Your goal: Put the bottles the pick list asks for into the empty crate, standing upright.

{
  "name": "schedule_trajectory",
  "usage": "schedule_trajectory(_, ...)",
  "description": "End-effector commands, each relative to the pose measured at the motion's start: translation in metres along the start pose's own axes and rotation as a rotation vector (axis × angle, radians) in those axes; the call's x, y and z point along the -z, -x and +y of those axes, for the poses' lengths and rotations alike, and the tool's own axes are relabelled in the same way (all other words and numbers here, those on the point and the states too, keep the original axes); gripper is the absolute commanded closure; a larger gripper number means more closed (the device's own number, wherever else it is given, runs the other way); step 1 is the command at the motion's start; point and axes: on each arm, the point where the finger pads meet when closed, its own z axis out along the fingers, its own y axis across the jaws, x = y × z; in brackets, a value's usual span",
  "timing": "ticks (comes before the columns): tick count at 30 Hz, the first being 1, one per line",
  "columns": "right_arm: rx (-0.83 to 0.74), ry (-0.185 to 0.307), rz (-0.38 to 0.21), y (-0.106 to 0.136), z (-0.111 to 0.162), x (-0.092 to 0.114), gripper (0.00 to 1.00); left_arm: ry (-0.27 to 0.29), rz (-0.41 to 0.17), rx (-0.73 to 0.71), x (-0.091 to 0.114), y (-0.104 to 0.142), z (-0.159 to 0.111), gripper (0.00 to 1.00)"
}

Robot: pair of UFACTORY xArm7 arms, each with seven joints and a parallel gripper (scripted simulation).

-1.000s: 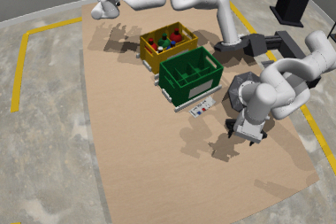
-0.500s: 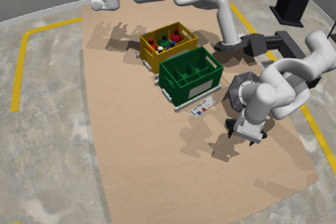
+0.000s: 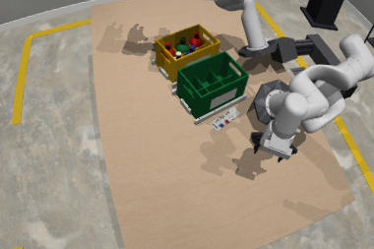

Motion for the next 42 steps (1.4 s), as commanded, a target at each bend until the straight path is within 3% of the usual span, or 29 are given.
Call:
schedule_trajectory(1, -0.038, 0.015, -0.029, -0.016, -0.011, 0.005, 0.35, 0.001, 0.003, 0.001, 0.001, -0.001, 0.0, 0.0)
schedule_trajectory(11, -0.107, 0.06, -0.09, -0.047, -0.029, 0.011, 0.35, 0.001, 0.003, 0.001, 0.001, -0.001, 0.0, 0.0)
schedule_trajectory(26, -0.237, 0.198, -0.25, -0.108, -0.053, 0.01, 0.35, 0.001, 0.003, 0.001, 0.001, -0.001, 0.0, 0.0)
schedule_trajectory(28, -0.237, 0.198, -0.25, -0.108, -0.053, 0.01, 0.35, 0.001, 0.003, 0.001, 0.001, -0.001, 0.0, 0.0)
schedule_trajectory(42, -0.309, 0.362, -0.411, -0.141, -0.055, -0.002, 0.35, 0.001, 0.003, 0.001, 0.001, -0.001, 0.0, 0.0)
